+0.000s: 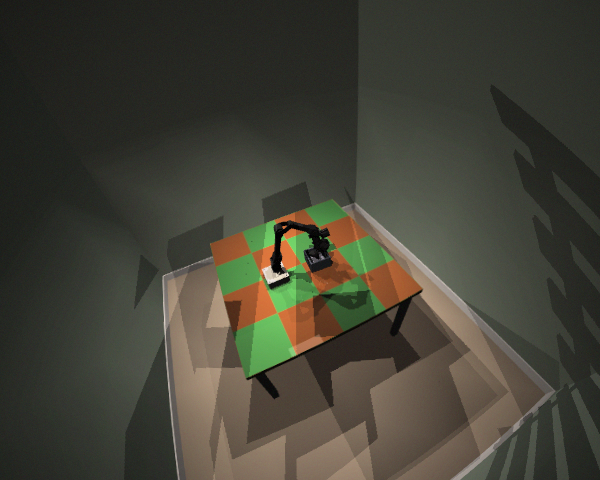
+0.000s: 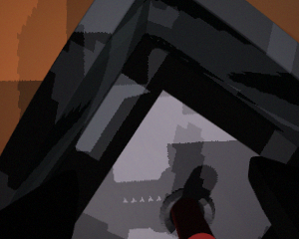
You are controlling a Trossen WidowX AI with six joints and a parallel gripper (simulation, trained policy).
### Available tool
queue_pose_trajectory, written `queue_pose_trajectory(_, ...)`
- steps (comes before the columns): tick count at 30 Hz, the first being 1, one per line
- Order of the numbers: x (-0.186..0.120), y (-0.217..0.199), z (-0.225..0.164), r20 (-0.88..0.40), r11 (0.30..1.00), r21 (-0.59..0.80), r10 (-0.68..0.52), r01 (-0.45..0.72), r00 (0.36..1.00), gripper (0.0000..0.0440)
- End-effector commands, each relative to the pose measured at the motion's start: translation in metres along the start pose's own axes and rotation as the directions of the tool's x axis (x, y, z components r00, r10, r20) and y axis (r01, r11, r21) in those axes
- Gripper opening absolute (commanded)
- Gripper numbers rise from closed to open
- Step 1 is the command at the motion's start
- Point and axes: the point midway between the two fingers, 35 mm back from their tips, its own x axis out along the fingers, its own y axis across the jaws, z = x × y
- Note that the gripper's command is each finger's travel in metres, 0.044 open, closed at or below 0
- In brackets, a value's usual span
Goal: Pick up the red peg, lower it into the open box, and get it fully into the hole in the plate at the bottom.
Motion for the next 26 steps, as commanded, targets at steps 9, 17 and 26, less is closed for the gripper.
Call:
queue_pose_trajectory(9, -0.005, 0.010, 0.036, 0.071, 0.999, 0.006, 0.032, -0.033, 0.997, 0.0440)
queue_pose_trajectory(17, -0.011, 0.013, 0.064, 0.141, 0.998, 0.024, 0.056, -0.060, 0.988, 0.0440)
queue_pose_trajectory(26, -0.012, 0.014, 0.070, 0.155, 0.997, 0.028, 0.062, -0.067, 0.986, 0.0440)
